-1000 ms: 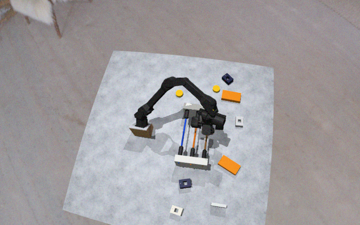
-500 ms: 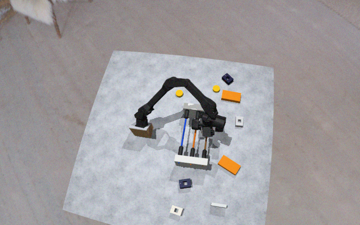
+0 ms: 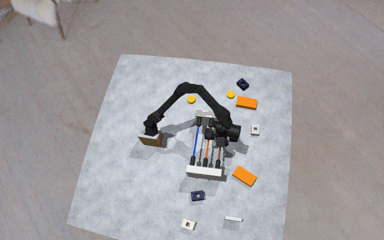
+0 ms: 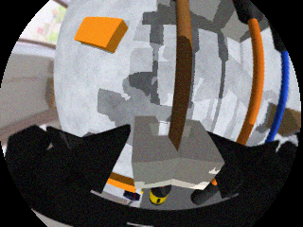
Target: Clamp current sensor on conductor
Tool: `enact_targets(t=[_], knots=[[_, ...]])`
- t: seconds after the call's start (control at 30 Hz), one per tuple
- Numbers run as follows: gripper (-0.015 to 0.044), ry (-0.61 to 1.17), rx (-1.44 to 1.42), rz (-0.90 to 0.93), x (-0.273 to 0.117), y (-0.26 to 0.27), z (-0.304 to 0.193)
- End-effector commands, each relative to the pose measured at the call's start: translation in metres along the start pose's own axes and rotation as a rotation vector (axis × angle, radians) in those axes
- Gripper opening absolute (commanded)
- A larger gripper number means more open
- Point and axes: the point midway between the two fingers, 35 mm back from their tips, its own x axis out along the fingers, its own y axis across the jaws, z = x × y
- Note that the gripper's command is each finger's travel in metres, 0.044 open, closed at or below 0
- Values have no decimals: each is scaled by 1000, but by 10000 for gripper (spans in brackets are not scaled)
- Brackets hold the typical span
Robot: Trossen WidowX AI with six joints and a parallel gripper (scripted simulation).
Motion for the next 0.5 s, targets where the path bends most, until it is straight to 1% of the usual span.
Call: enact_targets(t=[0.0,0.47], knots=[[427,0,0,1,0,0,0],[333,0,0,1,0,0,0]])
